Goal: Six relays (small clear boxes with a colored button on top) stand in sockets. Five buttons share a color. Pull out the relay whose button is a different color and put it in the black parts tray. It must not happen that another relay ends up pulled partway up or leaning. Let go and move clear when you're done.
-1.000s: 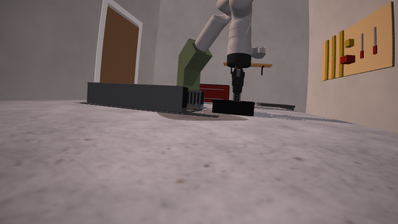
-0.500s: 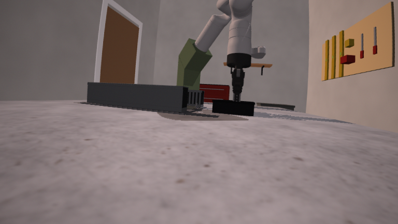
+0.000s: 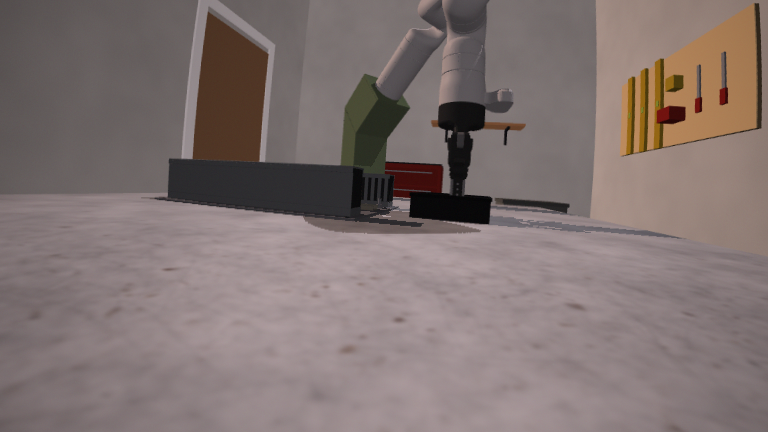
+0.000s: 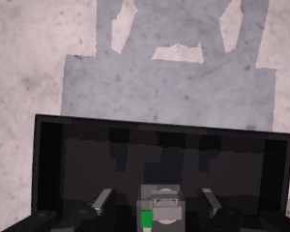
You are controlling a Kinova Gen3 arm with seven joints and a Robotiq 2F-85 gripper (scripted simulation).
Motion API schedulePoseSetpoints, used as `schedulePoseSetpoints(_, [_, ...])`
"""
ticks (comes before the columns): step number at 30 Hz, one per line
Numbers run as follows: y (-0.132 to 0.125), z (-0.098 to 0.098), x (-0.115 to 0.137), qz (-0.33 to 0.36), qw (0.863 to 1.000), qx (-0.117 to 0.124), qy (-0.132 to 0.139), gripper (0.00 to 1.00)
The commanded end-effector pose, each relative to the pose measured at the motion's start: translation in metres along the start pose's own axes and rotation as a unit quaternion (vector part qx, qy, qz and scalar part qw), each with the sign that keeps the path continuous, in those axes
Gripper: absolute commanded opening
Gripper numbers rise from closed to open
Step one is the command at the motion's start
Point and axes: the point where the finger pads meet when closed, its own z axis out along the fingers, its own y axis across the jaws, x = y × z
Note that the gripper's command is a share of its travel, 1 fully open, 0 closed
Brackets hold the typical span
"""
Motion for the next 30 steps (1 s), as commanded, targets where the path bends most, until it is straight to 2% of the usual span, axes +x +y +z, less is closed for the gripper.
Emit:
schedulePoseSetpoints(1, [0.0028, -0.0014, -0.0005, 0.004, 1.000, -0.003, -0.002, 0.61])
schedulePoseSetpoints(30, [0.0027, -0.0096, -0.0004, 0.004, 1.000, -0.003, -0.002, 0.61])
